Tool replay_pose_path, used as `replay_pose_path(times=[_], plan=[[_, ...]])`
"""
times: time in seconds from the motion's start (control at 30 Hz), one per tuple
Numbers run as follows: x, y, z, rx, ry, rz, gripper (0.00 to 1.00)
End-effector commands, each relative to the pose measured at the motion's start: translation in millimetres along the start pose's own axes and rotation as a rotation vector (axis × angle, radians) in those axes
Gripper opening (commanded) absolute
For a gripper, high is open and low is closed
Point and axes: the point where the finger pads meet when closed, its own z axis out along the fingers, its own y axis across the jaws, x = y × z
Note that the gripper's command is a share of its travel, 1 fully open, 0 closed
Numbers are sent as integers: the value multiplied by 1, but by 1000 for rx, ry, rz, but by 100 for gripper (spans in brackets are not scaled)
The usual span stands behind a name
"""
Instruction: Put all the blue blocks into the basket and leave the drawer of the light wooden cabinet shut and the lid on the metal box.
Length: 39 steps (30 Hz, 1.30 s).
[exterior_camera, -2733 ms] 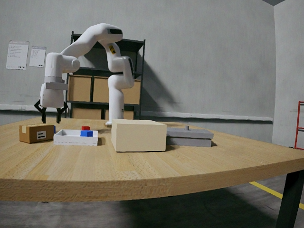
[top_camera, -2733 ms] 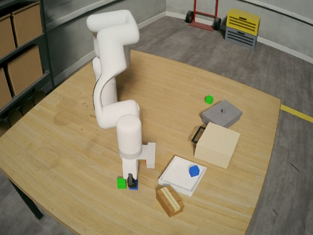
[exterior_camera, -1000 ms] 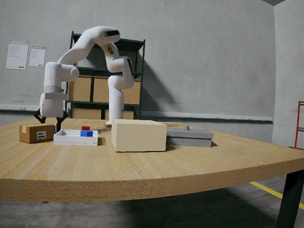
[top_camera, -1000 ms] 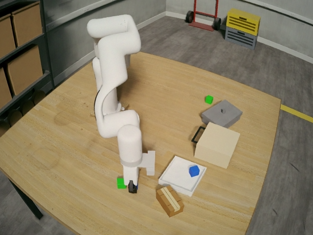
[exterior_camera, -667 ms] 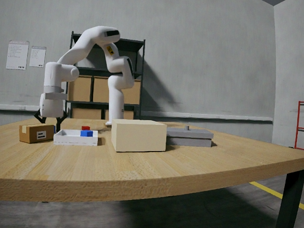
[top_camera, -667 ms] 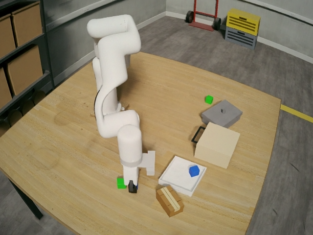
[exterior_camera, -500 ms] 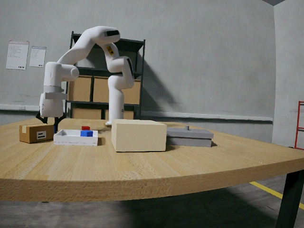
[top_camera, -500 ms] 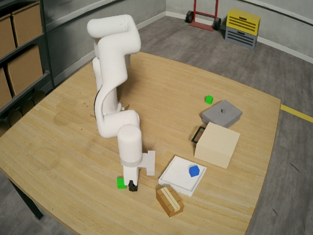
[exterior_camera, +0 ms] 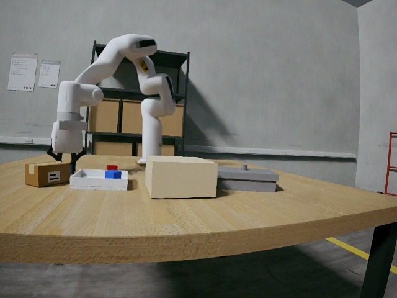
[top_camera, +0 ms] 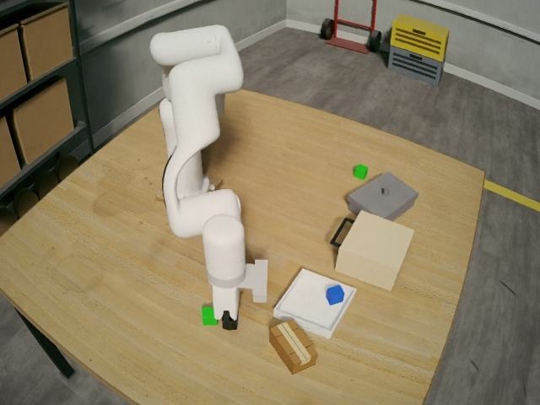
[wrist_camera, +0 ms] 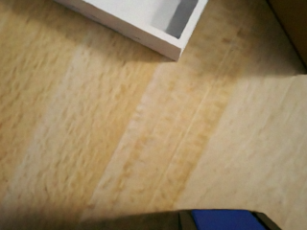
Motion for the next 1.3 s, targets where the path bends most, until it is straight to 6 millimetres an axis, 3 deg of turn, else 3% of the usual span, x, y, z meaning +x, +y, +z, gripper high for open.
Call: replay_pose_path(times=[0.0, 0.73, 1.07, 1.27], plan=[[0, 1, -1, -2, 1, 0, 0], [0, 1, -4, -2, 1, 0, 0], [0, 1, -22, -2, 1, 0, 0], [0, 1, -46, -2, 1, 0, 0]])
